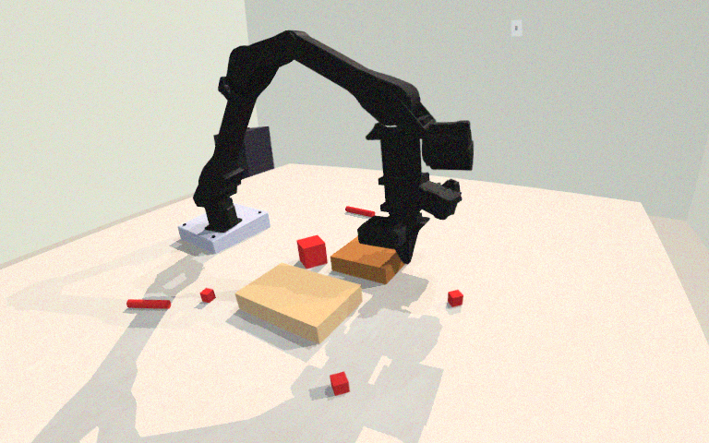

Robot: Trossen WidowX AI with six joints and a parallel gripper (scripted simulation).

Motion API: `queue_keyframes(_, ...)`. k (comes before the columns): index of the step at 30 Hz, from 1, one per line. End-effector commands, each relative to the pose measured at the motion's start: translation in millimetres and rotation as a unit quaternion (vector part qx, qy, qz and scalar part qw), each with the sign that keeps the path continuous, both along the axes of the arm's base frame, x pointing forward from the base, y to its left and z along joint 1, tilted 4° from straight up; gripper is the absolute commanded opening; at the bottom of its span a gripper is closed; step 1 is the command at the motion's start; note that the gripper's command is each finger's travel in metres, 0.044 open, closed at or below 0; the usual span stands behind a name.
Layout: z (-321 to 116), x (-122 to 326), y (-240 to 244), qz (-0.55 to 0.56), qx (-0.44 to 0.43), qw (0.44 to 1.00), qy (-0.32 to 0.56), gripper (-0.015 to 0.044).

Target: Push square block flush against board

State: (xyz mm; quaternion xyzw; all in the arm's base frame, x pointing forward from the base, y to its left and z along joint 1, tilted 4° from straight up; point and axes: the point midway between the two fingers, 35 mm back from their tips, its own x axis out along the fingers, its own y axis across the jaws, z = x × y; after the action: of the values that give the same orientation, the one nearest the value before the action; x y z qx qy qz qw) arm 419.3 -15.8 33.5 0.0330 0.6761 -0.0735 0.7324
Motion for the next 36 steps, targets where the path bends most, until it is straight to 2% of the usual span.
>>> queue_keyframes(1, -7, -11, 0, -0.002, -0.001, 1.000, 0.013, 0.0000)
queue_keyframes(14, -9, -19, 1, -0.002, -0.001, 1.000, 0.013, 0.0000)
queue_keyframes(36, -5, 15, -3, -0.002, -0.001, 1.000, 0.012, 0.0000)
